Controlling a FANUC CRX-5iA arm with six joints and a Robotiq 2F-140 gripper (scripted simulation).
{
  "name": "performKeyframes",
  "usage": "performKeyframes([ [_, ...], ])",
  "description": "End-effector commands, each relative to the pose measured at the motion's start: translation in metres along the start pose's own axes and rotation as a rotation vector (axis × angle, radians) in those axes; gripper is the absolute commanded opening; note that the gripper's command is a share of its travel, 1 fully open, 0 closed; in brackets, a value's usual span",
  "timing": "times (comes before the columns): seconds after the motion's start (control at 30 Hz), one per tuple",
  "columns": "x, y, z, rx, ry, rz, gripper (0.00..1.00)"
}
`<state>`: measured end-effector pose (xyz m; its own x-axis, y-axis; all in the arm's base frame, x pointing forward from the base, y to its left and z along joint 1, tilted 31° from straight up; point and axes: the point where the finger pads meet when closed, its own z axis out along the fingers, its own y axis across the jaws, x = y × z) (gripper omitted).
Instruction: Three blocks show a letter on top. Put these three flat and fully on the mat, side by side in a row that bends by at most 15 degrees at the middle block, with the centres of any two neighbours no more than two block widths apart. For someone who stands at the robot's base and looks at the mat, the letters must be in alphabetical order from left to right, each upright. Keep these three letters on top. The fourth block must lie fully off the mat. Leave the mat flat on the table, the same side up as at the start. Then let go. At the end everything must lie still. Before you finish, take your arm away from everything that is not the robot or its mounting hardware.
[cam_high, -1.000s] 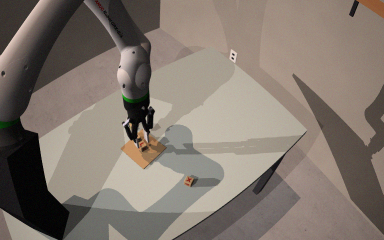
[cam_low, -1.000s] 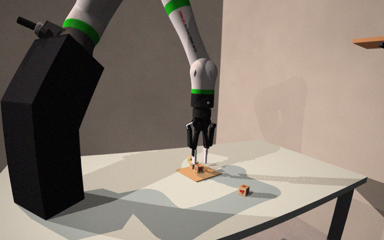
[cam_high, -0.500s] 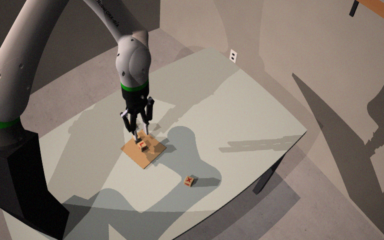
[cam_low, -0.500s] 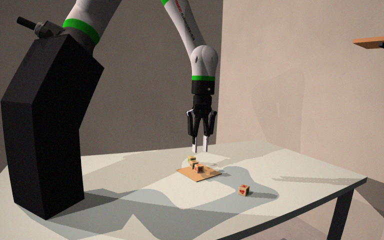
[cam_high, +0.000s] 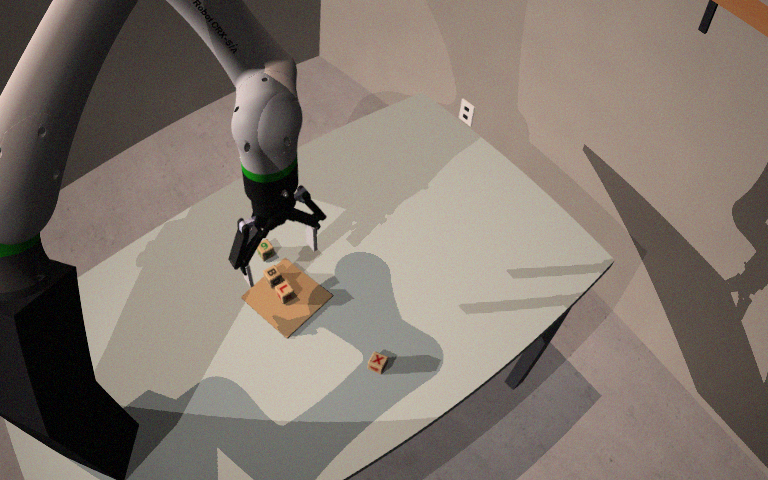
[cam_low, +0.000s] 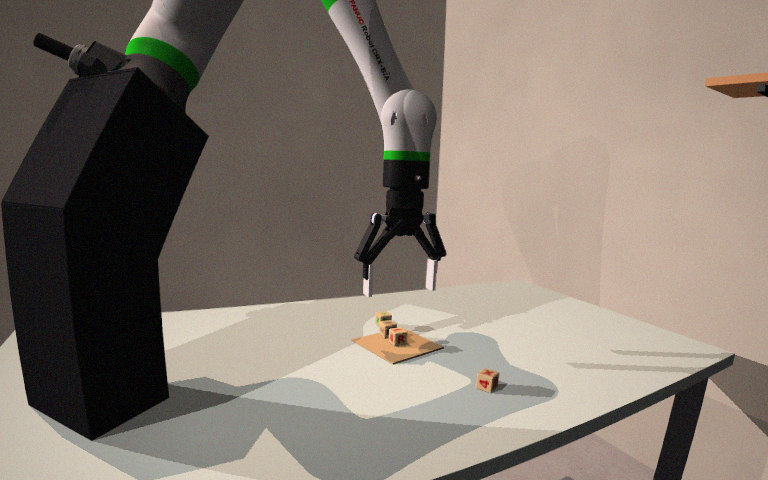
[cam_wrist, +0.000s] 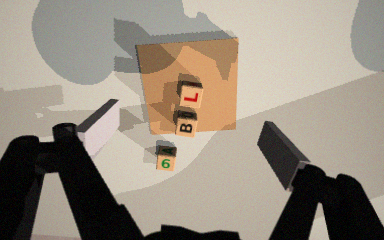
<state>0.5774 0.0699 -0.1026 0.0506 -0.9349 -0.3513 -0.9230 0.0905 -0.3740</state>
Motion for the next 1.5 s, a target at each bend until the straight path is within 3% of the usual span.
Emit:
performKeyframes([
  [0.0, 0.0, 0.0, 0.0, 0.0, 0.0, 0.0, 1.0],
  [0.43, 0.008, -0.004, 0.001, -0.001, 0.001, 0.101, 1.0],
  [1.47, 0.078, -0.033, 0.007, -0.002, 0.008, 0.976, 1.0],
])
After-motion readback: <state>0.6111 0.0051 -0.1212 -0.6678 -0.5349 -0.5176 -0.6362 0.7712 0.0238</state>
